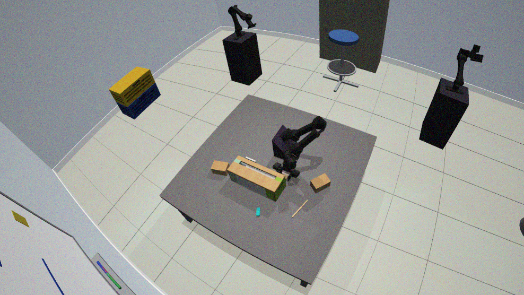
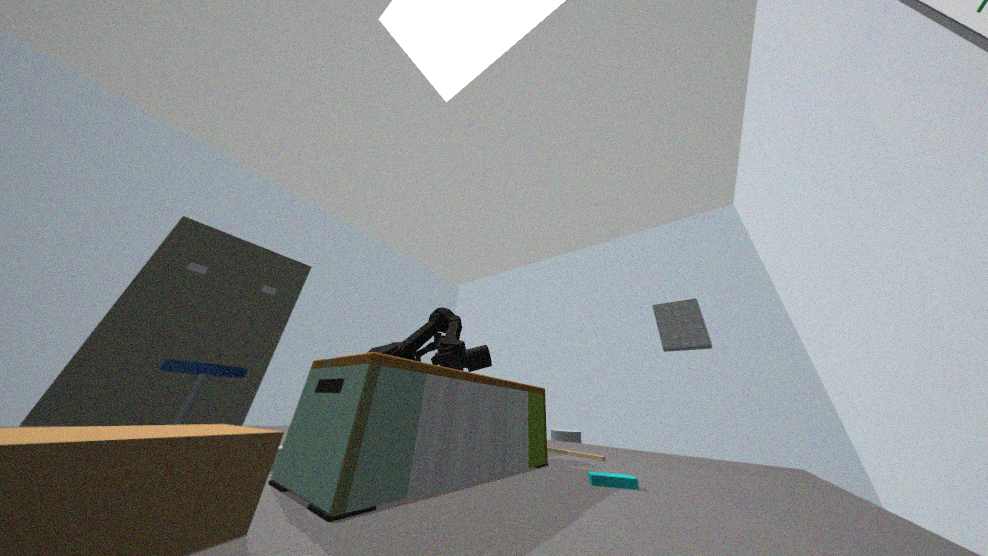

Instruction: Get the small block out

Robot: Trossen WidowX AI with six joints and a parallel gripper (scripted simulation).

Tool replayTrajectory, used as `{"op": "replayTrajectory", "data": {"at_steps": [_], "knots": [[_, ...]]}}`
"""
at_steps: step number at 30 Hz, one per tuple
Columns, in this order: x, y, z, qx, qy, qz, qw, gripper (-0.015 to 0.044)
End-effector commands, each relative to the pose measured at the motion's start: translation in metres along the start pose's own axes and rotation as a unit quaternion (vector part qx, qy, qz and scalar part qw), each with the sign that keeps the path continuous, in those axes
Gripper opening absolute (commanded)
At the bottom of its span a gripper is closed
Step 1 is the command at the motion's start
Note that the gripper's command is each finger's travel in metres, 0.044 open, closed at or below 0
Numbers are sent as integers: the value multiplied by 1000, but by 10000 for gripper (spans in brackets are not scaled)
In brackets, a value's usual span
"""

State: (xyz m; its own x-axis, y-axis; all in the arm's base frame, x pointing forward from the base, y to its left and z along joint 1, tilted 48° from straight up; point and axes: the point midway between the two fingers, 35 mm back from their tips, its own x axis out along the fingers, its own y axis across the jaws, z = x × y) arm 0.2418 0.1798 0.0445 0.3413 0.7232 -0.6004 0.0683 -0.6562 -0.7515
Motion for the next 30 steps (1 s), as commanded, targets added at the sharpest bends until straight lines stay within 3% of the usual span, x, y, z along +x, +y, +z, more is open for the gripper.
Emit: {"op": "replayTrajectory", "data": {"at_steps": [1, 8, 11, 13, 30], "knots": [[3, 3, 4, 5, -1, 4, 1000, 259], [3, 3, 4, 5, -1, 4, 1000, 75], [3, 3, 4, 5, -1, 4, 1000, 55], [2, 3, 3, 6, -1, 4, 1000, 3], [-53, 2, -23, 1, 0, 3, 1000, 0]]}}
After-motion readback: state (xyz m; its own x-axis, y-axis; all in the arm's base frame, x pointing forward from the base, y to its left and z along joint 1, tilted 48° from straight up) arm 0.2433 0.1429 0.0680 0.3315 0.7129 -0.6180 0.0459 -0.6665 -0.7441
